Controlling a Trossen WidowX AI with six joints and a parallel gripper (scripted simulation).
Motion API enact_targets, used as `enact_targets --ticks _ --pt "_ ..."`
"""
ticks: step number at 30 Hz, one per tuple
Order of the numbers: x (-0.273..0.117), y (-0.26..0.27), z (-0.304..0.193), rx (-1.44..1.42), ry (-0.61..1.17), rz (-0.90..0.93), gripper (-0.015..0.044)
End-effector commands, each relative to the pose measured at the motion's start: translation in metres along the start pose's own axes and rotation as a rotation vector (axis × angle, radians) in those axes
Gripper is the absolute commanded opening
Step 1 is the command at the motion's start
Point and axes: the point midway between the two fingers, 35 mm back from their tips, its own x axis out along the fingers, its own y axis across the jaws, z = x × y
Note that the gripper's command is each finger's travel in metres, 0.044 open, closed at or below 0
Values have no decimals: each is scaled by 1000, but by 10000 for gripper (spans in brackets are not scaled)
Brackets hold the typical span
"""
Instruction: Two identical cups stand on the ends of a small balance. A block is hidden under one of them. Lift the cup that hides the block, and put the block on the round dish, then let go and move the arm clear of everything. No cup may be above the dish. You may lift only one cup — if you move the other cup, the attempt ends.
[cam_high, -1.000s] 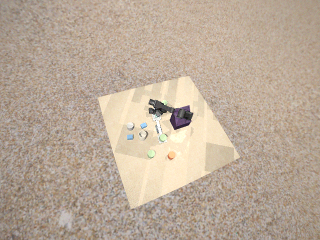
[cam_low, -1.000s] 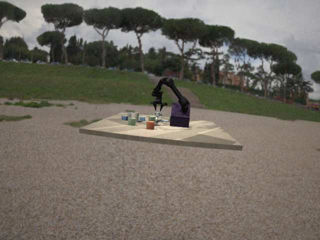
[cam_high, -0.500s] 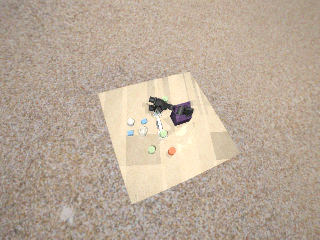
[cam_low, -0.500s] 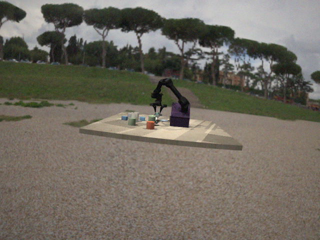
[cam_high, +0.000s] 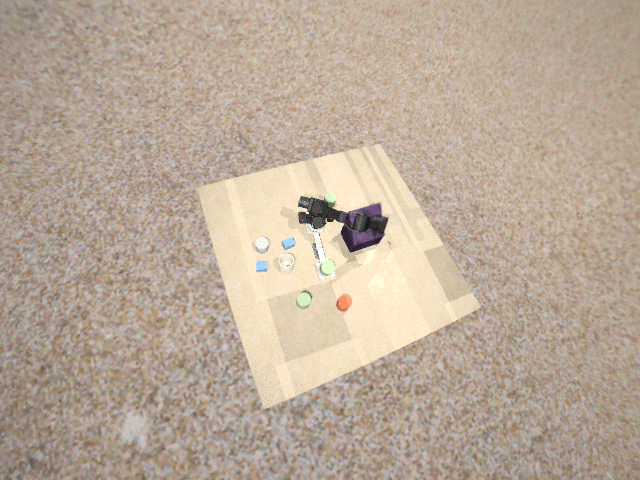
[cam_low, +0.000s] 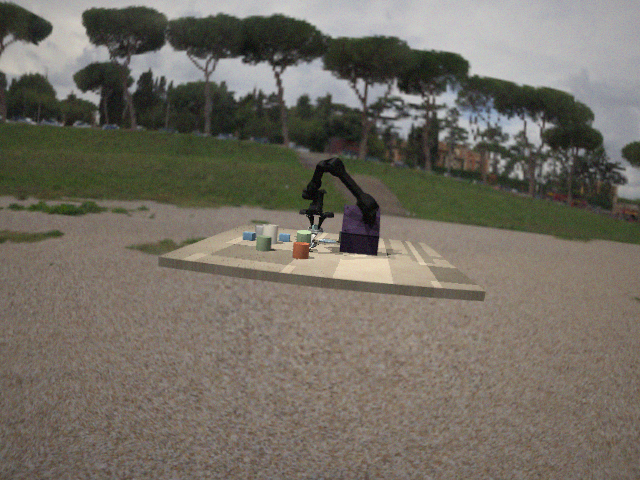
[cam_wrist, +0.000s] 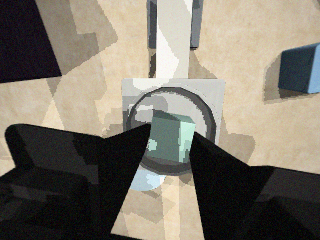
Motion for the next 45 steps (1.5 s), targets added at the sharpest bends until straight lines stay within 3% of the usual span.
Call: enact_targets --ticks 1,5,9,19,22,45 --pt "1 0 1 0 -3 0 135" --pt "1 0 1 0 -3 0 108" --pt "-10 -2 0 0 -1 0 3" --pt "-89 -1 0 1 1 0 0" --pt "-94 0 0 1 1 0 0" --pt "5 39 -126 1 6 -1 0"
